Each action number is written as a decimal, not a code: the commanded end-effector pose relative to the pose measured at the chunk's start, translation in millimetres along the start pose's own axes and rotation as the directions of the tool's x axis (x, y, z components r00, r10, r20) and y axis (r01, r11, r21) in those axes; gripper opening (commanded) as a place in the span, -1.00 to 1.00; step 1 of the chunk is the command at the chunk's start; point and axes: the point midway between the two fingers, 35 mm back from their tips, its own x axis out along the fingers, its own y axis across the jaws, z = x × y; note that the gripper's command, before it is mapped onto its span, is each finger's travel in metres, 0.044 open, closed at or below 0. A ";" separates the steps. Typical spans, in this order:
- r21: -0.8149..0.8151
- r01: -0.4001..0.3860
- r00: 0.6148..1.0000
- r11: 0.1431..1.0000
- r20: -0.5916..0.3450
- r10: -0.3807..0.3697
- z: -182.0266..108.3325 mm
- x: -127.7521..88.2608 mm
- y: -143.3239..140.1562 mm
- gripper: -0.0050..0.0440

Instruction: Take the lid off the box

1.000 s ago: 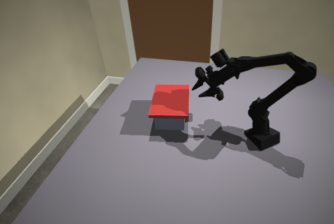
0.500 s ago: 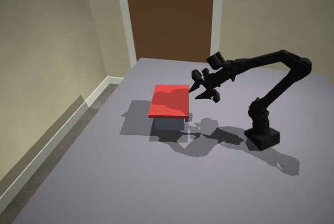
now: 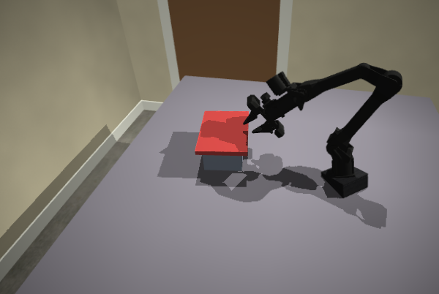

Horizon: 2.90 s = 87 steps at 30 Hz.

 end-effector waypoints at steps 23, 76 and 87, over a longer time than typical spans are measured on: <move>0.007 0.007 1.000 1.000 -0.003 -0.007 -2.9 22.8 -3.6 -0.18; 0.003 0.008 1.000 1.000 -0.002 -0.008 -3.1 16.2 1.7 -1.00; 0.003 0.008 1.000 1.000 -0.002 -0.008 -3.1 15.0 3.5 -1.00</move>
